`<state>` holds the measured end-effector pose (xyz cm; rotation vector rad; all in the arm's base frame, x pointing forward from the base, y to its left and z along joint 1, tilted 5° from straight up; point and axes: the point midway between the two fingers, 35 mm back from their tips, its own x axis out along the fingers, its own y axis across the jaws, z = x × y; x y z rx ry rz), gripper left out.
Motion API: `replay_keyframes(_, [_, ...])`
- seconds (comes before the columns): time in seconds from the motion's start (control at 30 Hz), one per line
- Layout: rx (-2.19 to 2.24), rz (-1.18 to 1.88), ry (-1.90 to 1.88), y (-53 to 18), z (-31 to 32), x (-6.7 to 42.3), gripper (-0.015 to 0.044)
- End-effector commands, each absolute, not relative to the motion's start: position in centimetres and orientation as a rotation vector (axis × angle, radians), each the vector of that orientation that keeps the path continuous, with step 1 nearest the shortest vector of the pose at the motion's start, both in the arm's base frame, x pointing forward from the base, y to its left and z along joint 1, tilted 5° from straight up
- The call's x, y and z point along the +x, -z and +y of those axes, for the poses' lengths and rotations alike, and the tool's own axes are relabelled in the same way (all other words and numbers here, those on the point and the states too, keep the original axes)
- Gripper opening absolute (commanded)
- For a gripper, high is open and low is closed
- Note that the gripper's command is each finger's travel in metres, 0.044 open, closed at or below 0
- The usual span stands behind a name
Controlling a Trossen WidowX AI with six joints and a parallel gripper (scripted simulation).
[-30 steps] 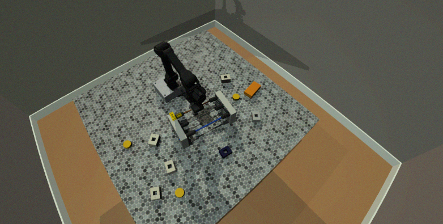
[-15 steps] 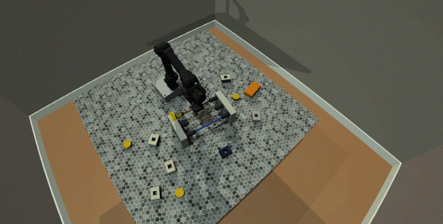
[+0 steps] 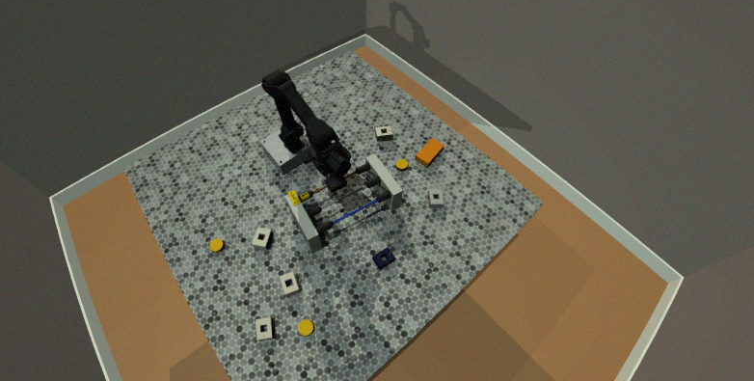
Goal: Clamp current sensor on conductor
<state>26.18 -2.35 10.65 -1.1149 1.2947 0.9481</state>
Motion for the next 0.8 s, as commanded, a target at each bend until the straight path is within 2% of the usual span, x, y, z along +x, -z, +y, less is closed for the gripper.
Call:
replay_keyframes(0.0, [-1.115,1.294,-0.948,-10.72,-2.35,26.18,0.0])
replay_keyframes(0.3, [-1.115,1.294,-0.948,-10.72,-2.35,26.18,0.0])
replay_keyframes(0.77, [-1.115,1.294,-0.948,-10.72,-2.35,26.18,0.0368])
